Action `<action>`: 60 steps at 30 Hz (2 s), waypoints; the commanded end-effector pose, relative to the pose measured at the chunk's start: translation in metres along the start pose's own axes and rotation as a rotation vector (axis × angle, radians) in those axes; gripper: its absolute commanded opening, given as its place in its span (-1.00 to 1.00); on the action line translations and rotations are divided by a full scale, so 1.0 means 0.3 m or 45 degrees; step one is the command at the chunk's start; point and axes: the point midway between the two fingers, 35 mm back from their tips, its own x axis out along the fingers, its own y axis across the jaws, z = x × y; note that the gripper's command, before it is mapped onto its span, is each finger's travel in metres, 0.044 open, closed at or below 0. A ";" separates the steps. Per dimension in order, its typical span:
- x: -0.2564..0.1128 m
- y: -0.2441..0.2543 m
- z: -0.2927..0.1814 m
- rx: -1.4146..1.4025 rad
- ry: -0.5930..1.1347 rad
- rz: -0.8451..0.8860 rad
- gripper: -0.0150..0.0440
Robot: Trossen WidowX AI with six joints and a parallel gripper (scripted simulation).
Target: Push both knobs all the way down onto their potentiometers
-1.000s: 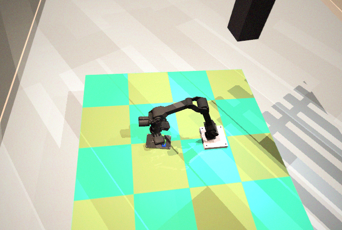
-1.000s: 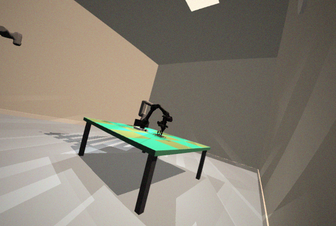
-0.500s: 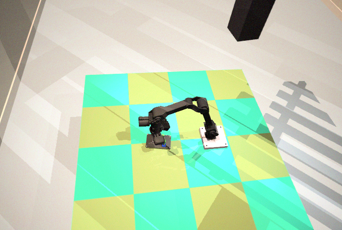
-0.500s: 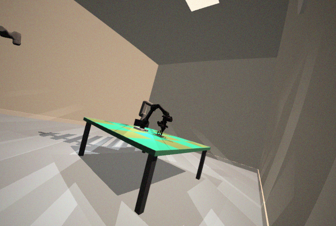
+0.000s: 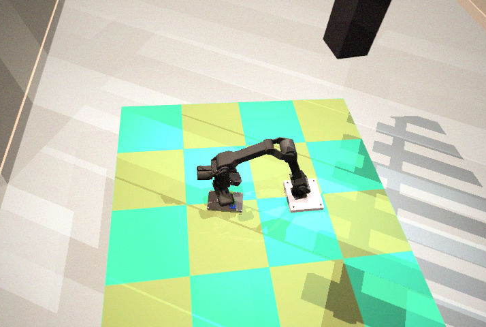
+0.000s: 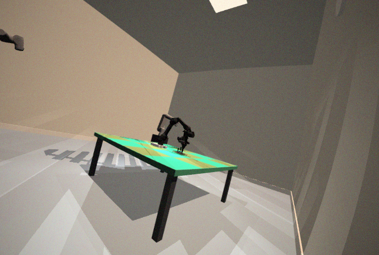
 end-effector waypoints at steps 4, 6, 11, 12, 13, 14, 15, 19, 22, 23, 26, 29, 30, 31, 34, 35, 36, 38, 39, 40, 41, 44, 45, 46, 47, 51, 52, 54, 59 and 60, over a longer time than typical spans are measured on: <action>0.058 0.003 -0.004 0.005 -0.028 -0.003 -0.49; 0.058 0.003 -0.004 0.005 -0.028 -0.003 -0.49; 0.059 0.003 -0.004 0.005 -0.028 -0.003 -0.49; 0.060 0.003 -0.004 0.005 -0.028 -0.003 -0.49; 0.061 0.003 -0.004 0.005 -0.028 -0.003 -0.49; 0.061 0.003 -0.004 0.005 -0.028 -0.003 -0.49; 0.061 0.003 -0.004 0.005 -0.028 -0.003 -0.49; 0.061 0.003 -0.004 0.005 -0.028 -0.003 -0.49; 0.056 0.003 -0.004 0.005 -0.028 -0.003 -0.49; 0.052 0.003 -0.005 0.005 -0.028 -0.003 -0.49; 0.038 0.003 -0.006 0.005 -0.028 -0.003 -0.49; 0.022 0.003 -0.007 0.005 -0.028 -0.003 -0.49; 0.016 0.003 -0.007 0.005 -0.028 -0.003 -0.49; 0.011 0.003 -0.007 0.005 -0.028 -0.003 -0.49; -0.005 0.003 -0.008 0.005 -0.028 -0.003 -0.49; -0.011 0.003 -0.008 0.005 -0.028 -0.003 -0.49; -0.016 0.003 -0.008 0.005 -0.028 -0.003 -0.49; -0.027 0.003 -0.008 0.005 -0.028 -0.003 -0.49; -0.032 0.003 -0.008 0.005 -0.028 -0.003 -0.49; -0.037 0.003 -0.008 0.005 -0.028 -0.003 -0.49; -0.043 0.003 -0.008 0.005 -0.028 -0.003 -0.49; -0.059 0.003 -0.008 0.005 -0.028 -0.003 -0.49; -0.065 0.003 -0.008 0.005 -0.028 -0.003 -0.49; -0.070 0.003 -0.008 0.005 -0.028 -0.003 -0.49; -0.075 0.003 -0.007 0.005 -0.028 -0.003 -0.49; -0.060 0.002 -0.006 0.003 -0.031 -0.007 -0.31; -0.060 0.002 -0.006 0.003 -0.031 -0.007 -0.22; -0.060 0.002 -0.006 0.003 -0.031 -0.007 -0.05; -0.068 -0.008 0.004 -0.006 -0.029 -0.009 0.40; -0.077 -0.020 0.016 -0.018 -0.026 -0.012 0.49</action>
